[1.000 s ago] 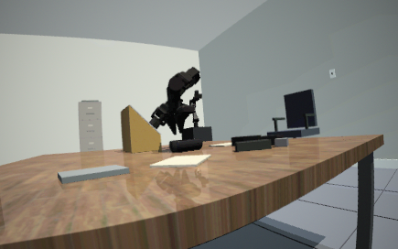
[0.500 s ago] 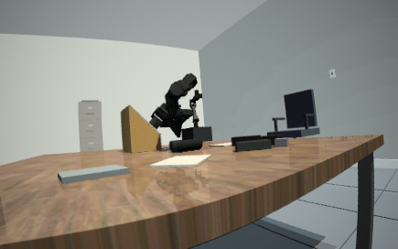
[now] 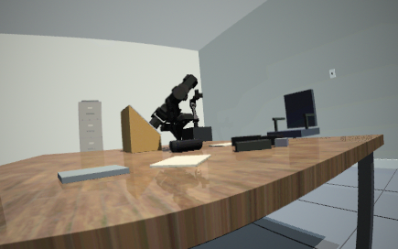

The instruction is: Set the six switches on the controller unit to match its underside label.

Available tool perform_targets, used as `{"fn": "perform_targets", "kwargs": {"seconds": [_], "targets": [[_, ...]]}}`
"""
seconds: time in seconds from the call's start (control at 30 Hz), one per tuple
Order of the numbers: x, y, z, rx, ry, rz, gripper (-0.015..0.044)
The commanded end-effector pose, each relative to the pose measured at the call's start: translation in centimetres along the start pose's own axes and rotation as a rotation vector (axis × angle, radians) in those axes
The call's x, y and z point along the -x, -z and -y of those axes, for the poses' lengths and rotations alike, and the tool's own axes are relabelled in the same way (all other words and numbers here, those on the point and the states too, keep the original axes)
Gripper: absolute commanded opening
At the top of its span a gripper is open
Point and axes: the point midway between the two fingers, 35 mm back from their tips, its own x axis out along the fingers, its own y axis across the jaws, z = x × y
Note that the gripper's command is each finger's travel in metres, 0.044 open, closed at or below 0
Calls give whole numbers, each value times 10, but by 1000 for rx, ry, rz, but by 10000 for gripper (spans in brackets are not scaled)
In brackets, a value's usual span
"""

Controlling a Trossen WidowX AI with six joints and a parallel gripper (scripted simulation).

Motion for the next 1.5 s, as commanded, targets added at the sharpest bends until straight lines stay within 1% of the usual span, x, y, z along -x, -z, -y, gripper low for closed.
{"fn": "perform_targets", "kwargs": {"seconds": [0.0,0.4,1.47], "targets": [[-8,0,-4,-11,-4,-2,0],[-29,-2,-9,-12,-1,1,0],[-31,-2,3,-12,-1,1,0]]}}
